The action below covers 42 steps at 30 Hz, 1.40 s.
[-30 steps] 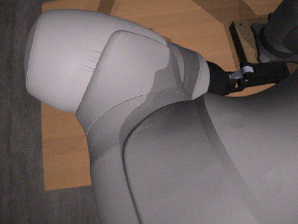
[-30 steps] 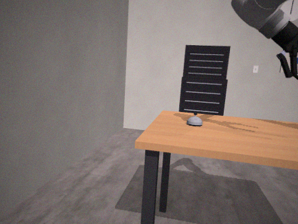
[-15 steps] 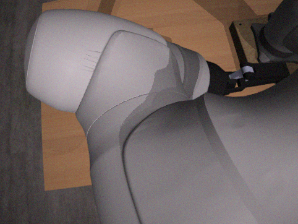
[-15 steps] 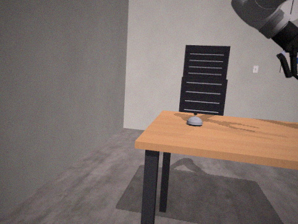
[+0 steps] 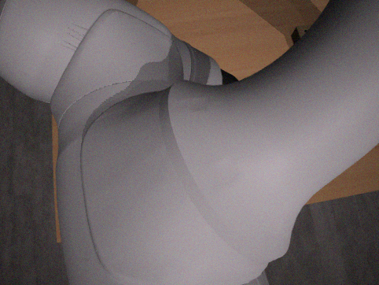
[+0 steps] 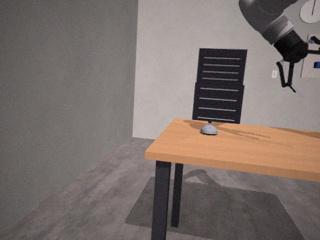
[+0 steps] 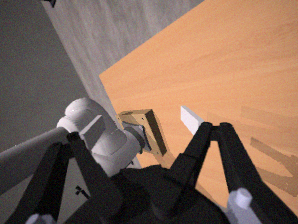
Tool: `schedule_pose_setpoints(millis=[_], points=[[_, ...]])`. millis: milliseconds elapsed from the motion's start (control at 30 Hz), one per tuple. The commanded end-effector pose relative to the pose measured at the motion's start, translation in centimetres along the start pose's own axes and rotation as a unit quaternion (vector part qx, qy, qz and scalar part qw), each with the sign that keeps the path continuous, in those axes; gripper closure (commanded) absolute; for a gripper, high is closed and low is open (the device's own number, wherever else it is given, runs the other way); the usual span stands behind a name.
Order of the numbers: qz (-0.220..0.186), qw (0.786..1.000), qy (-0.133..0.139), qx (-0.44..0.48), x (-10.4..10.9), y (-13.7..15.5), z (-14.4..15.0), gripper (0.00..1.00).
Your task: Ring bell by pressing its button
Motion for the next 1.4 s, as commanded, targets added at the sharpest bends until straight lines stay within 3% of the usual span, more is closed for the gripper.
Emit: schedule_pose_setpoints(millis=[0, 100, 133, 600, 667, 700, 1167, 1233, 1267, 1367], points=[[0.010, 0.997, 0.039, -0.068, 1.2, 1.1, 3.6, 0.00], [0.013, 0.995, 0.047, -0.082, 1.5, 1.3, 4.3, 0.00], [0.022, 0.990, 0.069, -0.122, 2.4, 2.2, 6.3, 0.00], [0.076, 0.938, 0.163, -0.297, 6.9, 7.1, 15.5, 0.00], [0.076, 0.938, 0.163, -0.297, 6.9, 7.1, 15.5, 0.00], [0.089, 0.922, 0.181, -0.332, 7.9, 8.3, 17.2, 0.00], [0.161, 0.826, 0.253, -0.478, 13.0, 14.8, 25.1, 0.00], [0.161, 0.826, 0.253, -0.478, 13.0, 14.8, 25.1, 0.00], [0.177, 0.802, 0.266, -0.505, 14.1, 16.4, 26.5, 0.00], [0.192, 0.780, 0.277, -0.527, 15.1, 17.8, 27.8, 0.00]])
Point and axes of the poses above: the point where the finger pads meet when closed, its own x axis back along the fingers, its own z axis across the jaws, y = z × x, the point moved 6 cm from there along x, back along the fingers, and after that the axes turned 11 degrees about x, right-handed, at the moved point
